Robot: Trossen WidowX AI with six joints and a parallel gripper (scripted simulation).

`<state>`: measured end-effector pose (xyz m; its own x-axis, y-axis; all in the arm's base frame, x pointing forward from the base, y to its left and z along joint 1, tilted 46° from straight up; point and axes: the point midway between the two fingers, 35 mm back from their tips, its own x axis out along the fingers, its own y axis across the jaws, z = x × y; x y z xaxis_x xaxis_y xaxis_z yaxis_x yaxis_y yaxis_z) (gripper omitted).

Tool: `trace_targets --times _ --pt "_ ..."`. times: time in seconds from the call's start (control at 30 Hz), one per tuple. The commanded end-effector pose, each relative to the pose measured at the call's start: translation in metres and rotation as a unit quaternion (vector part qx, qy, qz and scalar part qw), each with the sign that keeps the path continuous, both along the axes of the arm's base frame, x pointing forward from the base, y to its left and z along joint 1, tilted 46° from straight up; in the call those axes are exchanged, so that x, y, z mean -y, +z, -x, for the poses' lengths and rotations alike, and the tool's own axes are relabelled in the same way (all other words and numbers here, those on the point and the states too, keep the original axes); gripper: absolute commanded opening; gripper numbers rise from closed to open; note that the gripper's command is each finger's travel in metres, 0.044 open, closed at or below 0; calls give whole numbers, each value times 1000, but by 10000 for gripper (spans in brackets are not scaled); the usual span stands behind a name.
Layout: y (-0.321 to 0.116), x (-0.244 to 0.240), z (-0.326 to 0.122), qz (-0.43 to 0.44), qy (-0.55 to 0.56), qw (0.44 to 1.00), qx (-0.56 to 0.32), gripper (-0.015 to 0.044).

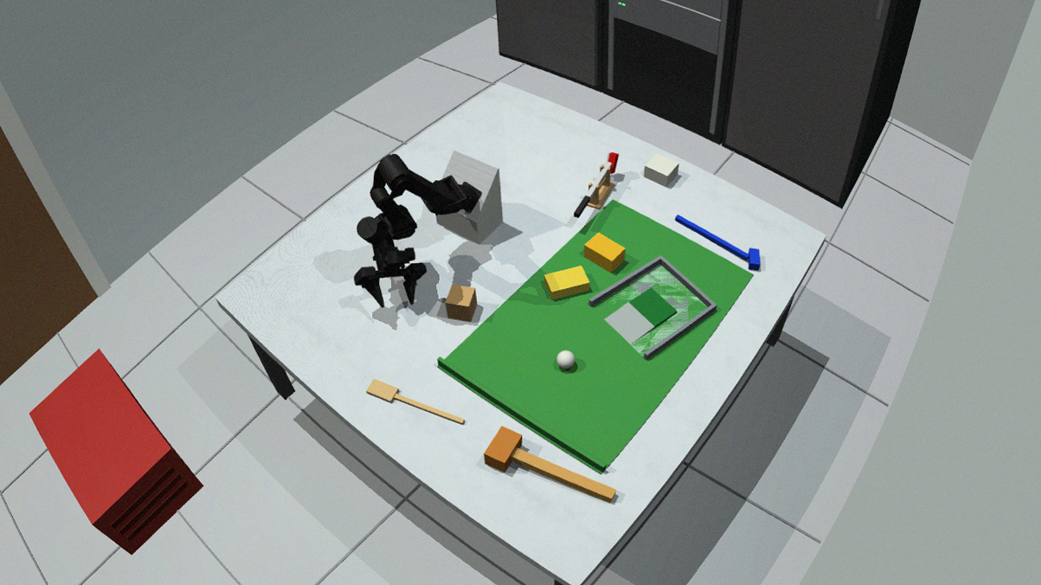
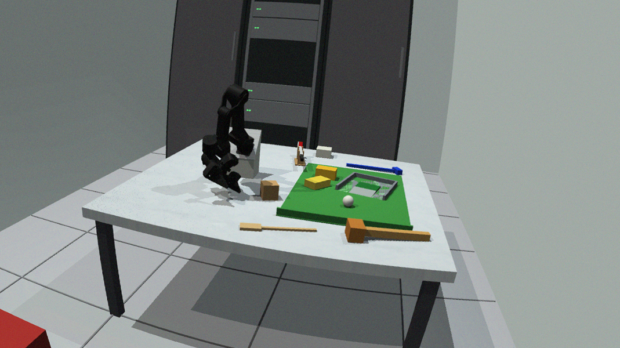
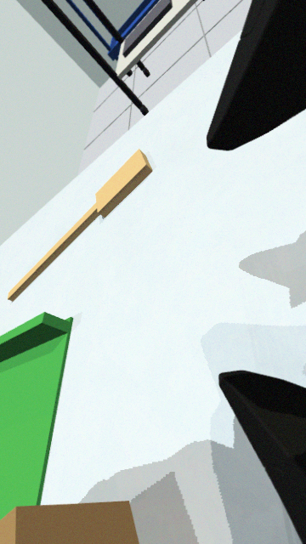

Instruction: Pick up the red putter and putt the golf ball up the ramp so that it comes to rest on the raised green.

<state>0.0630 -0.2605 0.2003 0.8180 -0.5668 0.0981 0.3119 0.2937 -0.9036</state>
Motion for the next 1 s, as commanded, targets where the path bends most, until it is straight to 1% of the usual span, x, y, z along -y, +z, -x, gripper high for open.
trace_targets --times 0.0,0.03,0.13,0.3,0.47,0.6,0.73,0.9,0.97 --pt "0 0 0 -2 0 1000 2 426" --pt "0 1 -1 -7 -1 1000 6 440" --pt "-1 6 -8 -41 0 999 34 440" --pt "-5 11 -62 -89 76 992 48 440" --pt "-15 4 -121 -146 146 977 46 440" --pt "-29 -9 -169 -197 193 961 31 440" --pt "-47 -35 -218 -247 239 939 1 440" --pt "-53 -46 -233 -262 253 931 -12 440" --pt "-60 -59 -249 -278 268 922 -28 440"
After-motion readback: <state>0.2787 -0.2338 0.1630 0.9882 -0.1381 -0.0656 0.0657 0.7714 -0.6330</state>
